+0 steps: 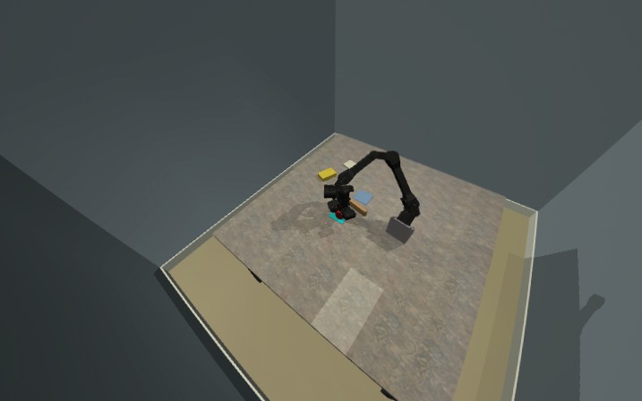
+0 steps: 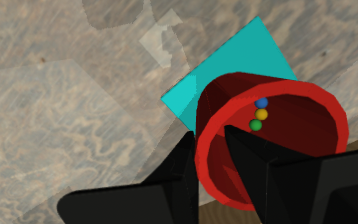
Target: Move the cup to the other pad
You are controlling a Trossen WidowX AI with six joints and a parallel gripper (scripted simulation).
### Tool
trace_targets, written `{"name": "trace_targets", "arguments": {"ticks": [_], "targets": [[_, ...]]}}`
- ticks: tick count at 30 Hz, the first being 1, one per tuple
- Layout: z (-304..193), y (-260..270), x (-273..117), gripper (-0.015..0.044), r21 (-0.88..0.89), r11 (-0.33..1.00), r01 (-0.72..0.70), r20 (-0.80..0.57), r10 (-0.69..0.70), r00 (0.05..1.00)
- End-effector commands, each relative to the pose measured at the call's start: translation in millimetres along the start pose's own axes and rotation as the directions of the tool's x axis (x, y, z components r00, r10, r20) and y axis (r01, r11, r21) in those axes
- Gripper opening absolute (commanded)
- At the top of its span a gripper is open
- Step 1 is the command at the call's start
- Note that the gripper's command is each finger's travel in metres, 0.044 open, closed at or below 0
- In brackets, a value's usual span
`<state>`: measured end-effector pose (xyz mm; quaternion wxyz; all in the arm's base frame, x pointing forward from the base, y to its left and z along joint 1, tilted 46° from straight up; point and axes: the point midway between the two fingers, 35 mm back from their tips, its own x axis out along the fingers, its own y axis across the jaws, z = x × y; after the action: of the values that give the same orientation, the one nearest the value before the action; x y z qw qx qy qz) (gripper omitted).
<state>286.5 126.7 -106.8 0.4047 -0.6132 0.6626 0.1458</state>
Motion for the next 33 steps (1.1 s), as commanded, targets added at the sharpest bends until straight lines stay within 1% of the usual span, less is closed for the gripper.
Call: {"name": "trace_targets", "arguments": {"ticks": [1, 7, 33], "targets": [[0.1, 0.0, -0.6, 0.0128, 0.001, 1.0, 0.001, 0.0, -0.001, 1.0], [0.4, -0.1, -4.7, 0.0128, 0.0, 1.0, 0.001, 0.001, -0.001, 1.0], [-1.5, -0.2, -49.7, 0.0128, -0.005, 1.0, 0.006, 0.001, -0.006, 1.0]]}}
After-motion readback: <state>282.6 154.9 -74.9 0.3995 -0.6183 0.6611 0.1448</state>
